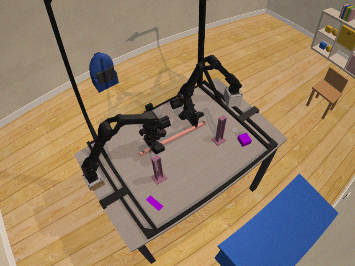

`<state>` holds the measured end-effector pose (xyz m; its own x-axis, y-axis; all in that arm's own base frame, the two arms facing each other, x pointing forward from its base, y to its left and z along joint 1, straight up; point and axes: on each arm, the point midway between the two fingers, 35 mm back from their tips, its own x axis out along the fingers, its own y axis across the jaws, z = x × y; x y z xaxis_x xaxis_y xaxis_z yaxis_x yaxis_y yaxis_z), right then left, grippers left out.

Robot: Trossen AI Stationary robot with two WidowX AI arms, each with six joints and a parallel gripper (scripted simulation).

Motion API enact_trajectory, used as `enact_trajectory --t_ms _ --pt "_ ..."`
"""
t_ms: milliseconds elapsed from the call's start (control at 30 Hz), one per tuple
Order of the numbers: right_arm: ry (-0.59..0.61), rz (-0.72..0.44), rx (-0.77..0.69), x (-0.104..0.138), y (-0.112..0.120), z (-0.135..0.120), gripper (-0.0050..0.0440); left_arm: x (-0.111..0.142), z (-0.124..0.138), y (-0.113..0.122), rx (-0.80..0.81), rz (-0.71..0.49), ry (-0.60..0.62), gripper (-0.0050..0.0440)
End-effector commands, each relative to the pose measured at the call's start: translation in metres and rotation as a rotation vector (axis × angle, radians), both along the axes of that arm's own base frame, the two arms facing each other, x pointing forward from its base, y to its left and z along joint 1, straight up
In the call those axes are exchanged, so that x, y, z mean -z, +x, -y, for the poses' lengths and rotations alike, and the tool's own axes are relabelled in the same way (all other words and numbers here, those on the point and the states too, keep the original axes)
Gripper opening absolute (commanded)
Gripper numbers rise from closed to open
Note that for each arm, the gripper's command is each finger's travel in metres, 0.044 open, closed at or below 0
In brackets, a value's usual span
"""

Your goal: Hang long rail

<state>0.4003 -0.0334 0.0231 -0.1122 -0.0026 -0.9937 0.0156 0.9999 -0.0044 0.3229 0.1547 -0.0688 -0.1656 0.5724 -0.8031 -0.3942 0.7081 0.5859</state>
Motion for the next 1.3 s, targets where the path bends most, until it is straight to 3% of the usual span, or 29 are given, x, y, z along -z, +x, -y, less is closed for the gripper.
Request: enact_trajectory --t_ms 0,367,833,1267 --pt "0.003 0.003 -0.012 -0.001 0.001 -0.002 0.0 0.007 0.002 -0.001 -0.001 -0.003 -0.022 0.0" --pt "0.003 0.005 -0.012 -0.001 0.001 -0.002 0.0 0.006 0.002 -0.001 -0.001 -0.004 -0.022 0.0" --pt "-0.001 0.105 -0.013 -0.005 -0.003 -0.003 0.0 -0.039 0.006 0.002 -0.013 -0.097 -0.043 0.0" --pt "-0.001 0.12 -0.013 0.0 -0.002 -0.003 0.0 -0.039 0.006 0.002 -0.013 -0.112 -0.05 0.0"
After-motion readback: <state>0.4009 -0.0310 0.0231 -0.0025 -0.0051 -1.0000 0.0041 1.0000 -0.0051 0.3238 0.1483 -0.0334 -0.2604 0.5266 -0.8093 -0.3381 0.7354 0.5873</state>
